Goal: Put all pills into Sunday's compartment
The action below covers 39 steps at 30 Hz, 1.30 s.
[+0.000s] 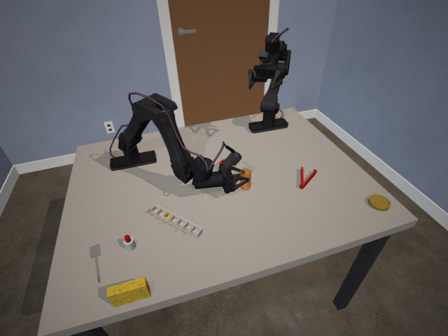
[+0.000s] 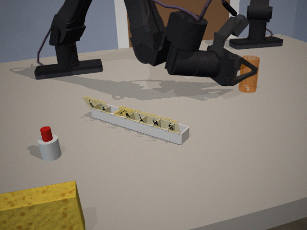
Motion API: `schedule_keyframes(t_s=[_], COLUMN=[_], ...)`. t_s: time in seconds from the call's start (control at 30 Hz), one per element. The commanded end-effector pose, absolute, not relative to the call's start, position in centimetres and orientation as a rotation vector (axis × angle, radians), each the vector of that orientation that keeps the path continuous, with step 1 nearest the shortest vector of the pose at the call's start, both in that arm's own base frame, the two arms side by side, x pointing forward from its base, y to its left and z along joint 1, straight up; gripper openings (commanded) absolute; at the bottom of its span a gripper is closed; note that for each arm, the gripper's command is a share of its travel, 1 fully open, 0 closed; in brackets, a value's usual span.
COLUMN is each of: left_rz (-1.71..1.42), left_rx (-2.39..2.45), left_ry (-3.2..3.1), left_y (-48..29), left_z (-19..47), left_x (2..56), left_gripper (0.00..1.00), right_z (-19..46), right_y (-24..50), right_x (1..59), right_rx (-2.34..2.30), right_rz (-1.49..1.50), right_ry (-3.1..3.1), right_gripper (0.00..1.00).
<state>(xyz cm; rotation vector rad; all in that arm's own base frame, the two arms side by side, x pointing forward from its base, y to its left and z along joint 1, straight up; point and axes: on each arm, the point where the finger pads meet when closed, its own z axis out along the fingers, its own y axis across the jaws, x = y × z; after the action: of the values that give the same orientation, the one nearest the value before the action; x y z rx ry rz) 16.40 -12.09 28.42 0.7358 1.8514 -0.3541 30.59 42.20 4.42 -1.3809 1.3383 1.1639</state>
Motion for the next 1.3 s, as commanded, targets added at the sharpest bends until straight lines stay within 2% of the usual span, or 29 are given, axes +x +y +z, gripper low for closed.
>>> schedule_keyframes(t_s=[0.0, 0.03, 0.07, 0.17, 0.2, 0.37, 0.53, 0.63, 0.77, 1.0, 1.27], left_rz=[-0.356, -0.356, -0.356, -0.356, -0.356, -0.356, -0.359, -0.361, -0.376, -0.382, -0.380], left_rx=[0.747, 0.747, 0.747, 0.747, 0.747, 0.747, 0.758, 0.728, 0.689, 0.710, 0.733], left_ry=[1.846, 1.846, 1.846, 1.846, 1.846, 1.846, 1.840, 1.796, 1.724, 1.751, 1.787], left_y=[-12.1, -12.1, -12.1, -12.1, -12.1, -12.1, -12.0, -12.9, -15.6, -20.5, -23.0], left_z=[28.5, 28.5, 28.5, 28.5, 28.5, 28.5, 28.4, 29.5, 31.1, 27.9, 24.6], left_x=[16.1, 16.1, 16.1, 16.1, 16.1, 16.1, 15.9, 17.4, 21.2, 26.6, 29.0], left_gripper=[1.00, 1.00, 1.00, 1.00, 1.00, 1.00, 1.00, 1.00, 1.00, 1.00, 1.00], right_z=[6.5, 6.5, 6.3, 6.3, 6.5, 10.6, 10.2, 9.0, 7.5, 7.1, 6.4], right_y=[42.5, 42.5, 42.4, 42.2, 42.2, 42.4, 41.8, 39.6, 33.9, 28.3, 26.3], right_x=[30.9, 30.9, 30.7, 30.6, 30.5, 30.9, 30.3, 30.6, 34.1, 38.5, 40.2], right_rx=[-1.371, -1.371, -1.372, -1.374, -1.375, -1.375, -1.406, -1.448, -1.442, -1.398, -1.380], right_rz=[1.146, 1.146, 1.148, 1.154, 1.158, 1.149, 1.172, 1.213, 1.225, 1.188, 1.180], right_ry=[1.277, 1.277, 1.284, 1.302, 1.315, 1.289, 1.267, 1.251, 1.268, 1.293, 1.320], right_gripper=[0.13, 0.01, 0.00, 0.34, 0.36, 0.36, 0.36, 0.36, 0.36, 0.36, 0.36])
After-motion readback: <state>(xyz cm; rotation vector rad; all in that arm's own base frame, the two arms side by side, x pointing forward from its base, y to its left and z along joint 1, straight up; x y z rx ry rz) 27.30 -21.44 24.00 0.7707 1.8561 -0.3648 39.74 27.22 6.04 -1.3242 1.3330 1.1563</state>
